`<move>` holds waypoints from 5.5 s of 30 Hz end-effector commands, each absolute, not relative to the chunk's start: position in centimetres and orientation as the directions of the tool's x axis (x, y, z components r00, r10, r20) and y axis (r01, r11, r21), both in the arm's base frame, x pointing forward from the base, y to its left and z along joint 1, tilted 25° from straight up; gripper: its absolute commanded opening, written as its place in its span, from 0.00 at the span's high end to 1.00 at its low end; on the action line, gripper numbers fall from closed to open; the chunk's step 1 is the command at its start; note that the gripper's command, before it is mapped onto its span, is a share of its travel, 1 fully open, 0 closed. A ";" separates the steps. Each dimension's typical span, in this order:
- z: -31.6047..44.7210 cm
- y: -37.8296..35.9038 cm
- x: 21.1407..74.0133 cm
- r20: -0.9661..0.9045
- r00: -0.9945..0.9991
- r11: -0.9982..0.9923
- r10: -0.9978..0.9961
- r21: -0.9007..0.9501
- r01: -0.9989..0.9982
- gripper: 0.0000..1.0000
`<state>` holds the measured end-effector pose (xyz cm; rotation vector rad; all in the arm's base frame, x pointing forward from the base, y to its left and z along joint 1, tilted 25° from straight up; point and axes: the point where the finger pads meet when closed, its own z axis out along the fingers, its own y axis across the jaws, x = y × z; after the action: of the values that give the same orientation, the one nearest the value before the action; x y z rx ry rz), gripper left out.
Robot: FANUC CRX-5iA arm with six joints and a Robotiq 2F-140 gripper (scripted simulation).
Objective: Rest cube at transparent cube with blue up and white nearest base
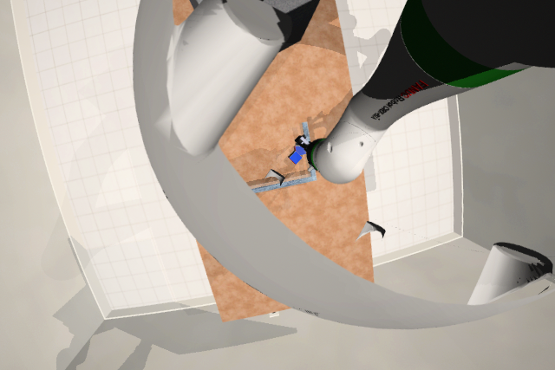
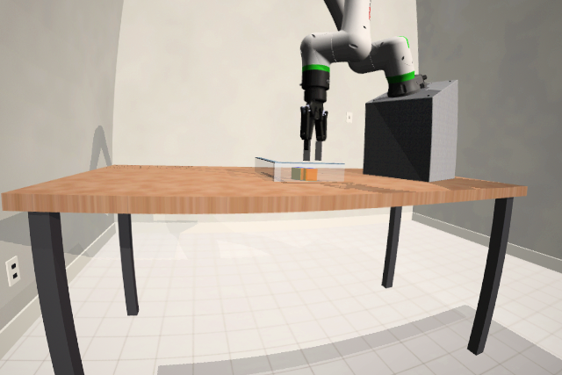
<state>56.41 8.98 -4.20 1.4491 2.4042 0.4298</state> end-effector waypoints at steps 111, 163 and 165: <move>-8.6 5.7 61.4 -0.101 -0.446 0.446 0.889 0.403 0.799 0.59; -8.6 5.7 61.4 -0.101 -0.446 0.446 0.889 0.403 0.799 1.00; -8.6 5.7 61.4 -0.101 -0.446 0.446 0.889 0.403 0.799 1.00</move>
<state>61.48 5.71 -8.57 1.4482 2.4035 0.4313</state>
